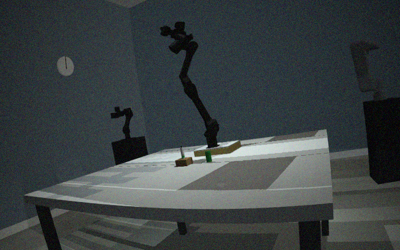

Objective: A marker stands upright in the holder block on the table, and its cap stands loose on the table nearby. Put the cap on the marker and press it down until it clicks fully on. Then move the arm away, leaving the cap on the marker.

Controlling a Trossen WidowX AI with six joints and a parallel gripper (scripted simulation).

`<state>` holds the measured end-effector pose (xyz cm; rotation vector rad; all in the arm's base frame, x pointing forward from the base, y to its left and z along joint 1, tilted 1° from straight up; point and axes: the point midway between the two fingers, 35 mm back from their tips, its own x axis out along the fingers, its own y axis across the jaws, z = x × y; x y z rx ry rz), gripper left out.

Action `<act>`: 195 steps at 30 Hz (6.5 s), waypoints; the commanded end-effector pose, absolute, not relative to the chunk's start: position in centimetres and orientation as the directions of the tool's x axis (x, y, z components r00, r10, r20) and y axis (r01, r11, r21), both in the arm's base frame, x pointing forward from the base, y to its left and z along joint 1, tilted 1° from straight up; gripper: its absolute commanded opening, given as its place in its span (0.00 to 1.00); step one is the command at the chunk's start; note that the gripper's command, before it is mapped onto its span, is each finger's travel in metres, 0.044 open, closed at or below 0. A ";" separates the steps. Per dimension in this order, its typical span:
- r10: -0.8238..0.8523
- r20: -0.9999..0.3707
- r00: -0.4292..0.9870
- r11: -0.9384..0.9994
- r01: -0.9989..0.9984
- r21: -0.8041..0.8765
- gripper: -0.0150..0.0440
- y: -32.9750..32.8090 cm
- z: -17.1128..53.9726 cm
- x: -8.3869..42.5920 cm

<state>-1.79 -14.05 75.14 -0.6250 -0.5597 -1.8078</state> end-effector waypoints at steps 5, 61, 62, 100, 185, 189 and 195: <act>-0.582 0.731 -0.355 -0.416 0.903 0.107 0.71 -10.2 76.4 -4.5; 0.922 0.019 0.387 0.138 -0.373 0.917 0.66 33.1 48.3 20.5; 0.909 -0.023 0.417 0.193 -0.370 0.909 0.66 32.8 47.0 21.5; -0.013 -1.000 0.026 1.000 0.012 -0.012 0.66 5.3 11.8 23.9; -0.013 -1.000 0.026 1.000 0.012 -0.013 0.25 5.0 6.0 24.6; -0.013 -1.000 0.026 1.000 0.012 -0.013 0.25 5.0 7.2 24.4; -0.013 -1.000 0.026 1.000 0.012 -0.013 0.25 4.7 7.8 24.6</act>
